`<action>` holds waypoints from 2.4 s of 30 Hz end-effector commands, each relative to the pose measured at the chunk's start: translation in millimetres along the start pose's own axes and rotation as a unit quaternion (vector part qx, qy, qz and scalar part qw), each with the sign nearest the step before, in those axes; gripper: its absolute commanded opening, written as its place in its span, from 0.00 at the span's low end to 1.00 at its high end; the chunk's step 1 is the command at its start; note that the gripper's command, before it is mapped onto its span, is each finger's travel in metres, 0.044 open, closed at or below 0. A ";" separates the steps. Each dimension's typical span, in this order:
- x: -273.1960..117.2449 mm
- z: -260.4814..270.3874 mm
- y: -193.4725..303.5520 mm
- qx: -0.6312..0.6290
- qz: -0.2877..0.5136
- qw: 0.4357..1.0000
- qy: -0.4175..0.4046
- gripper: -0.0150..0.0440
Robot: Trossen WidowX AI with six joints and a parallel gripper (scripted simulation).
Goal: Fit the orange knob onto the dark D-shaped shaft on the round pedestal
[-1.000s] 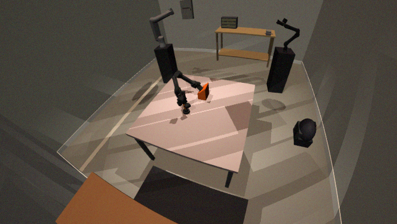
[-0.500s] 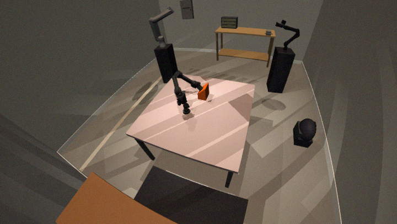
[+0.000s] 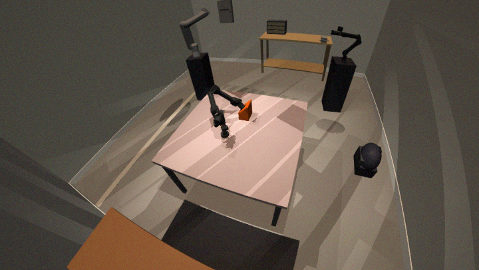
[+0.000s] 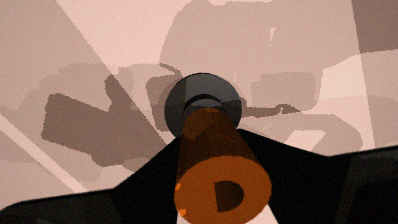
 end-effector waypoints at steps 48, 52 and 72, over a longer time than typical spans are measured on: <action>-1.6 1.2 -1.2 0.210 -0.002 0.978 -0.001 0.25; 0.2 0.3 -1.0 0.210 -0.002 0.978 -0.001 0.25; -4.1 0.6 -2.7 0.291 -0.002 0.957 -0.001 0.25</action>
Point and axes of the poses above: the point midway between the two fingers, 35 mm back from their tips, its own x axis out along the fingers, its own z axis across the jaws, y = z × x, the point moved 3 cm from there along -x, back along the fingers, and after that the axes turned 2 degrees about -x, right-handed, at the moved point
